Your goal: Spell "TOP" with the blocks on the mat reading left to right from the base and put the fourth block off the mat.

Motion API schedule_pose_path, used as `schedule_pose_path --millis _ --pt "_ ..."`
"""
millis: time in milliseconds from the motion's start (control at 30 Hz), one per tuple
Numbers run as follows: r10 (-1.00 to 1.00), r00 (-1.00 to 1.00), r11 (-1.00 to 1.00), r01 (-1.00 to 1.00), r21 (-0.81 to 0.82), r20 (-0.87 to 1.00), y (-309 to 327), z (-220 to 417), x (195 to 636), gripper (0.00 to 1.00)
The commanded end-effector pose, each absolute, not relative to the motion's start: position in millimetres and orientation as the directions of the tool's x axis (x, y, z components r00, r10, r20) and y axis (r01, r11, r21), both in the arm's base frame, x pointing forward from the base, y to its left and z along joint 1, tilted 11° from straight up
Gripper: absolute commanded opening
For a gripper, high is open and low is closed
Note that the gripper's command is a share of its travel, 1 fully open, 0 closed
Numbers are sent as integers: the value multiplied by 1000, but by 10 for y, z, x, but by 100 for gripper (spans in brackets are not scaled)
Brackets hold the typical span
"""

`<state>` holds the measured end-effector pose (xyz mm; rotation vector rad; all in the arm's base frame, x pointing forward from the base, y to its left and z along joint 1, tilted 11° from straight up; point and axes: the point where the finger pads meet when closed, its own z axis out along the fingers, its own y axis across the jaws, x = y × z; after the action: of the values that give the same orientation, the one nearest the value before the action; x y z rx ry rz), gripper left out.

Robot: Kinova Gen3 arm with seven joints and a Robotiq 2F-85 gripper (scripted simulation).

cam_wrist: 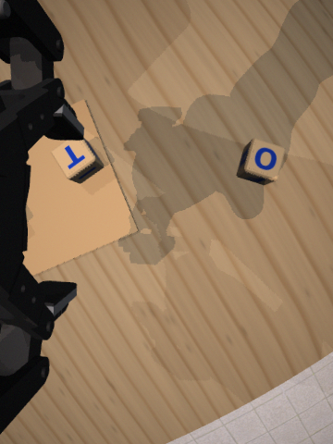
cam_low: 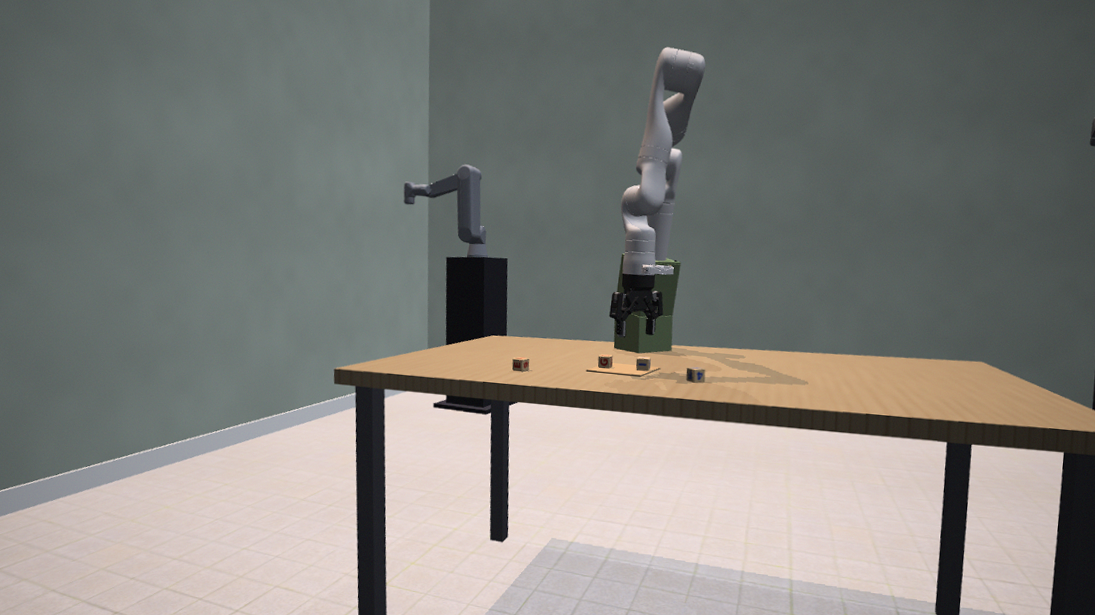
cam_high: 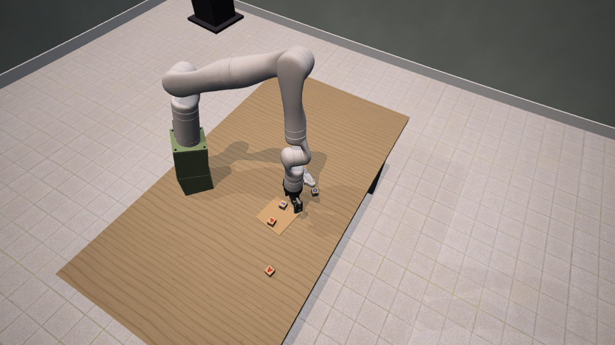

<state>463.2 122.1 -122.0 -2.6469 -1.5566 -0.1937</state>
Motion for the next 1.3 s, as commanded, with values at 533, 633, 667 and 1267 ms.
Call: schedule_pose_path --millis 533,633,667,1267 --pt "743 645 -653 757 -17 180 2493 -912 4814 100" --pt "730 658 -666 745 -21 186 2588 -881 4818 100" --pt "727 661 -670 742 -22 187 2610 -874 4819 100" --pt "719 669 -677 735 -25 190 2668 -855 4820 67"
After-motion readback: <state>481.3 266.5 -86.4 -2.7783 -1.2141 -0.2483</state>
